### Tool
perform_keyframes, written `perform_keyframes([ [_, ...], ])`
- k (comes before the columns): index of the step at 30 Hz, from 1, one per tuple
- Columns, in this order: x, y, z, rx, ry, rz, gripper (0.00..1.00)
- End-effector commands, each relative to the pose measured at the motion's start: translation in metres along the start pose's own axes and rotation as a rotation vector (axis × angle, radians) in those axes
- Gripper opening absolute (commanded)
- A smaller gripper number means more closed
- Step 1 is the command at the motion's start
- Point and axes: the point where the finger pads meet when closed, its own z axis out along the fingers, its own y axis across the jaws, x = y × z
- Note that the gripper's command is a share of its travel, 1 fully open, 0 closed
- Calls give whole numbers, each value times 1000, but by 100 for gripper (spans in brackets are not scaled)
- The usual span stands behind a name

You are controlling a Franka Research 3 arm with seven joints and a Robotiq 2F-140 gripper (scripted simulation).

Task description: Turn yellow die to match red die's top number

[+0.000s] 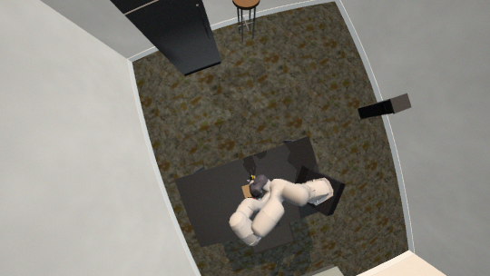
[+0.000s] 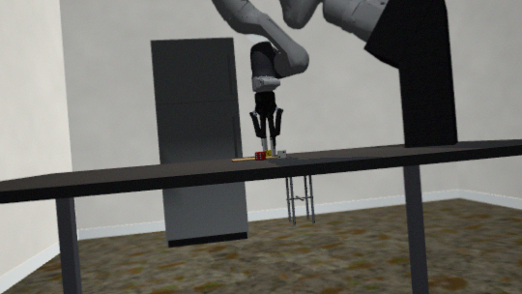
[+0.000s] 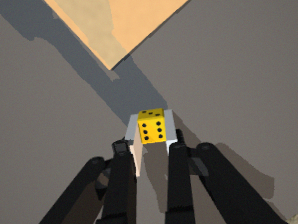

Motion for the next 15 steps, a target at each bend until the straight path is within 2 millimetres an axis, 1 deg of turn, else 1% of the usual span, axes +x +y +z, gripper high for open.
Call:
perform_keyframes([
  [1,1,1,0,-3,3,4,13],
  [10,1,1,-2,-3,3,4,13],
  [12,1,1,-7,-3,3,4,13],
  [15,1,1,-23,-3,3,4,13],
])
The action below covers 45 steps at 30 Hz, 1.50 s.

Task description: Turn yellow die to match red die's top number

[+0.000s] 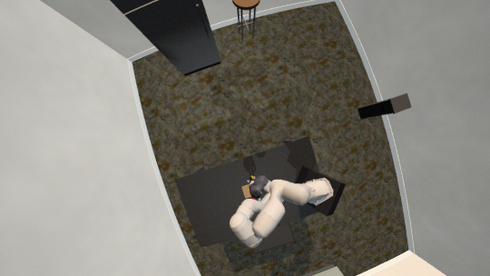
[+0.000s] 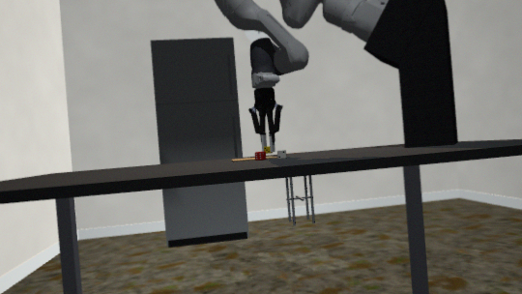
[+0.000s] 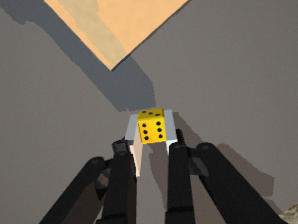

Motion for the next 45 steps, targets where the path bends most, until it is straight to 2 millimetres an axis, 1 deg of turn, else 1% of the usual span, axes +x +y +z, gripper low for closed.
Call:
perform_keyframes([
  [1,-1,-1,-16,3,-2,-3,13],
  [4,-1,-1,-39,3,-2,-3,13],
  [6,-1,-1,-39,3,-2,-3,13],
  [10,0,-1,-67,3,-2,-3,13],
  [14,0,-1,-83,3,-2,-3,13],
  [17,0,-1,-86,3,-2,-3,13],
  [29,0,0,-87,3,-2,13,13],
  [31,2,2,-89,4,-3,64,13],
  [33,7,6,-92,4,-4,156,13],
  [37,10,9,-95,4,-5,232,13],
  [40,10,9,-96,4,-5,238,13],
  [41,13,11,-98,4,-5,296,13],
  [45,17,14,-101,4,-5,375,13],
])
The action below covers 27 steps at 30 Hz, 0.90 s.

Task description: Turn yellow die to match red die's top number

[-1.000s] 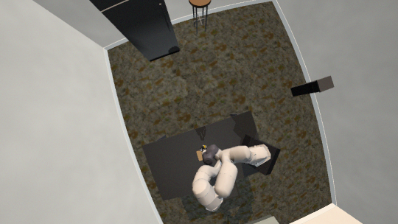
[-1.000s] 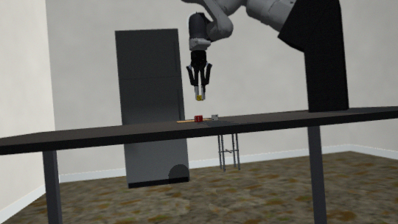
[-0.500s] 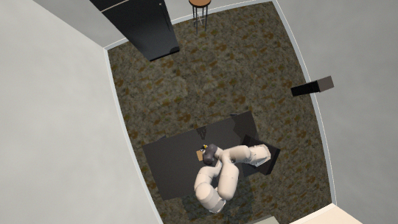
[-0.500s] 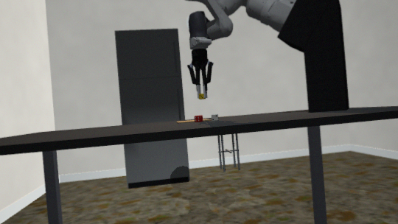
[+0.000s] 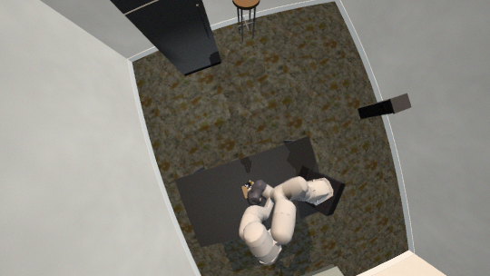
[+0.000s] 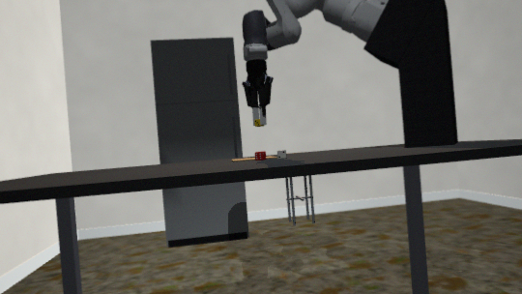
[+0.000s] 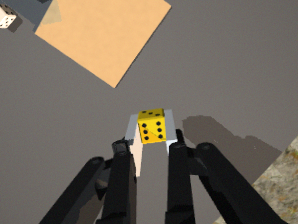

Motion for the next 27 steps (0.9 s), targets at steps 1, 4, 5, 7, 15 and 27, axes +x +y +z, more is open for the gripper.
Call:
perform_keyframes([
  [1,-7,1,0,1,-29,172,13],
  [4,-3,2,-3,0,-29,231,13],
  [5,-2,3,-3,0,-29,252,13],
  [7,0,4,-5,-1,-29,294,13],
  [15,9,7,-10,-3,-28,441,13],
  [27,25,12,-19,-7,-25,727,13],
])
